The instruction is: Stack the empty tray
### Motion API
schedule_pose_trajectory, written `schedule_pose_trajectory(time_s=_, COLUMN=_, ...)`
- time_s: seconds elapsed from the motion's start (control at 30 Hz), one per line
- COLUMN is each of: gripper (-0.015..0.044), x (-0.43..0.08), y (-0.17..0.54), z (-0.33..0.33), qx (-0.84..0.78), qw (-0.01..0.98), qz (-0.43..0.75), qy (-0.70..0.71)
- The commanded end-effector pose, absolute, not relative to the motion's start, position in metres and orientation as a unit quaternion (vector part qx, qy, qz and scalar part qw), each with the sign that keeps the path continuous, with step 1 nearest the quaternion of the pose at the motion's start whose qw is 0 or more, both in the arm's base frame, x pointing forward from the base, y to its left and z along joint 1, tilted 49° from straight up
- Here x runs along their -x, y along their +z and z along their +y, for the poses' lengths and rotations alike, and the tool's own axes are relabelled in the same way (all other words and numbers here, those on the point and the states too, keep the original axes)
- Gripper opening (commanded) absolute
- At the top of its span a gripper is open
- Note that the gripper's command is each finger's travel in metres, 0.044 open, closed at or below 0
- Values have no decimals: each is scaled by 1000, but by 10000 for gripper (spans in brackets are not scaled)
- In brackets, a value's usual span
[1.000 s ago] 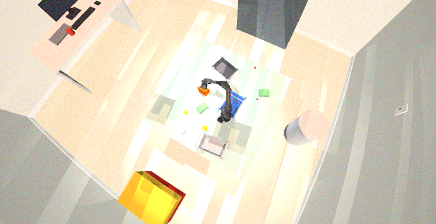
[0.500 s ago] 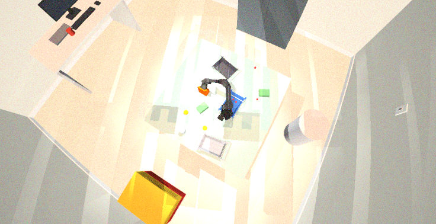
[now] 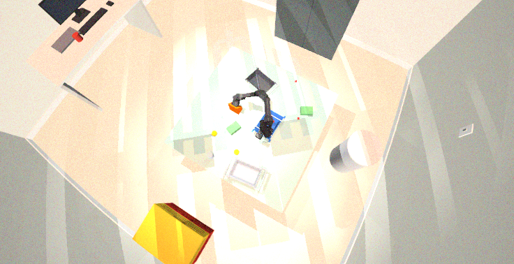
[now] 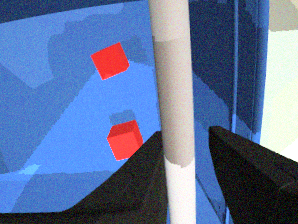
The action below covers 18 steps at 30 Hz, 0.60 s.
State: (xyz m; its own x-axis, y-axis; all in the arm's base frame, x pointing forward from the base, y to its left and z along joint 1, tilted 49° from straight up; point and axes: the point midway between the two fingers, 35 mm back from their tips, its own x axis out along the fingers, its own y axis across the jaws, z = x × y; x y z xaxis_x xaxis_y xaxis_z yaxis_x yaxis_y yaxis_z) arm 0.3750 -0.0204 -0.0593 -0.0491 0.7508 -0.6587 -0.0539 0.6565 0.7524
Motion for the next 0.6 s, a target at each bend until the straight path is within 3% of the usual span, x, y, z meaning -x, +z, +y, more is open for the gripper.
schedule_pose_trajectory(time_s=0.0, gripper=90, x=-374, y=-57, z=-10, qx=-268, qw=637, qz=650, qy=315)
schedule_pose_trajectory(time_s=0.57, gripper=90, x=-376, y=-38, z=-38, qx=-270, qw=637, qz=651, qy=314)
